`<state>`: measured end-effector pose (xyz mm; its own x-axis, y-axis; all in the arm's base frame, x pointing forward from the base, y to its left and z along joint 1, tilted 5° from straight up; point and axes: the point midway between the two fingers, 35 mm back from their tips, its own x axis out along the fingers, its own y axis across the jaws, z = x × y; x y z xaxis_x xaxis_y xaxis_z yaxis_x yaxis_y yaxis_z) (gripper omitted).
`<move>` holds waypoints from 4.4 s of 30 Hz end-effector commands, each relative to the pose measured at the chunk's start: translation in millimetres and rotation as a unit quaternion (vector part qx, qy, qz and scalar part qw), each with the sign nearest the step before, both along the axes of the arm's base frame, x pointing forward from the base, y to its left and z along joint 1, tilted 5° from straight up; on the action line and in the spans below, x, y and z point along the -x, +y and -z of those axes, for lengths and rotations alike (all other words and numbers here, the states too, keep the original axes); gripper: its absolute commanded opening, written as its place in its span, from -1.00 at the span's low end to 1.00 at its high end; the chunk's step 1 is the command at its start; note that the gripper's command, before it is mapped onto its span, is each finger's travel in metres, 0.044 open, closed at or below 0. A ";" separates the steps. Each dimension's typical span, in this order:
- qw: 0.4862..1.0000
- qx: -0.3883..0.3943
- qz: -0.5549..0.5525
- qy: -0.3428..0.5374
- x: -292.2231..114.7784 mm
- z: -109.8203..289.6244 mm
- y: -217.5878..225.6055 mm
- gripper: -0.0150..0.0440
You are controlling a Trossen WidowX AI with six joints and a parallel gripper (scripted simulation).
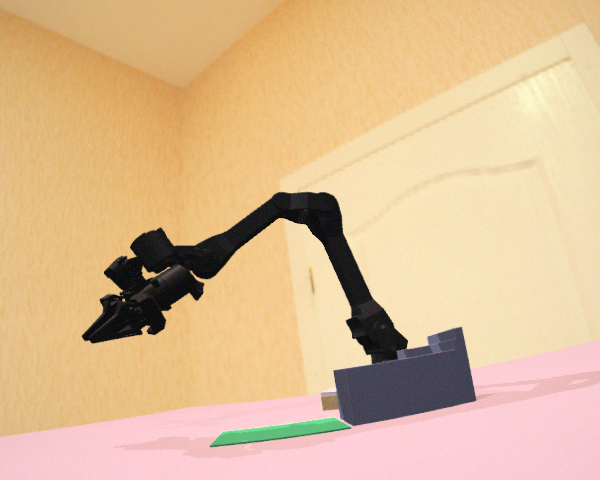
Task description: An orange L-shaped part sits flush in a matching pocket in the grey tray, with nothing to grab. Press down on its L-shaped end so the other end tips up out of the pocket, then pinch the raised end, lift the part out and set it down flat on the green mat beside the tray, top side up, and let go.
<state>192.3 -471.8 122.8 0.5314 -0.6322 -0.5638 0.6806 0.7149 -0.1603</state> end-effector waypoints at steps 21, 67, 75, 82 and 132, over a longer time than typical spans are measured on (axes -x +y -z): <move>0.872 -0.250 -0.316 0.277 -140.0 -25.9 412.7 0.12; 0.814 -0.247 -0.358 0.386 -91.1 57.9 500.8 0.12; 0.814 -0.247 -0.358 0.386 -91.0 63.6 501.3 0.12; 0.814 -0.247 -0.358 0.386 -91.0 63.6 501.3 0.12; 0.818 -0.247 -0.357 0.377 -90.3 -42.8 493.2 0.12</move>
<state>282.6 21.5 165.6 0.0482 0.0914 -0.9946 -0.1002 0.9912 0.0862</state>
